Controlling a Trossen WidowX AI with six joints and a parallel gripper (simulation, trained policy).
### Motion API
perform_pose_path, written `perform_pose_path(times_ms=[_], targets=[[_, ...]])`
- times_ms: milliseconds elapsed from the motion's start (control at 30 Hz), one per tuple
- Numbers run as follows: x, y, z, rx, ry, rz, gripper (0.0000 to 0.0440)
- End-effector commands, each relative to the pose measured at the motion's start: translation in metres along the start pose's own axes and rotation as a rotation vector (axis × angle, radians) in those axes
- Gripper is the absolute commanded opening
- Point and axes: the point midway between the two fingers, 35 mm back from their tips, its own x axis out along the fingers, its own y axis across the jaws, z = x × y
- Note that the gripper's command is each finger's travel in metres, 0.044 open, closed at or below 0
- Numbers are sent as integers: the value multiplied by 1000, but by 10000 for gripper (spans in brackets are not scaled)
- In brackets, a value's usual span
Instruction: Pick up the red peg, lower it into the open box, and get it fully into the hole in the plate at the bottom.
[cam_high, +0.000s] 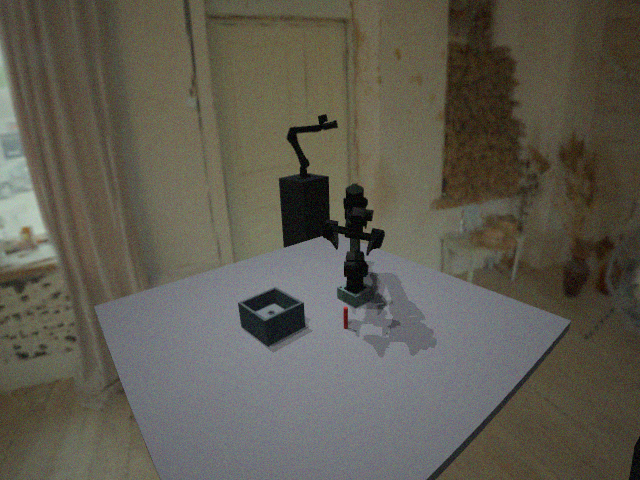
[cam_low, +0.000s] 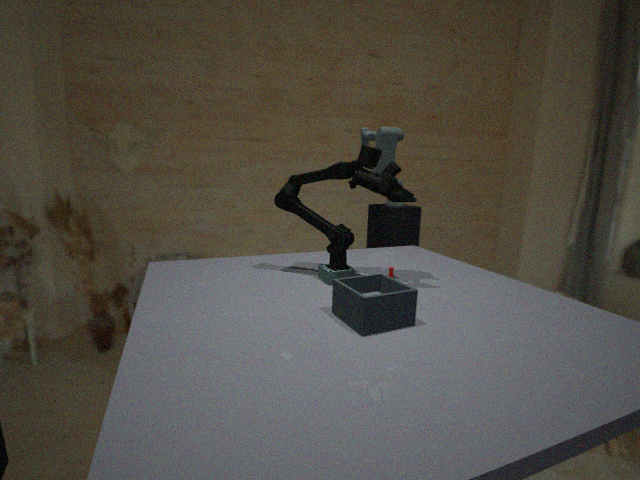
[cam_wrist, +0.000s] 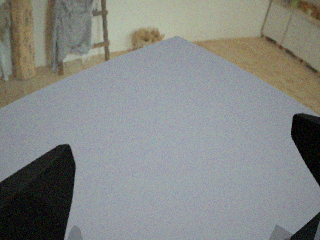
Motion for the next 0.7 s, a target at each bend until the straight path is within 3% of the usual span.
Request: perform_pose_path(times_ms=[0, 667], targets=[[7, -2, -14, 100, 81, -19, 440], [23, -6, -90, 635, 482, -202, 440]])
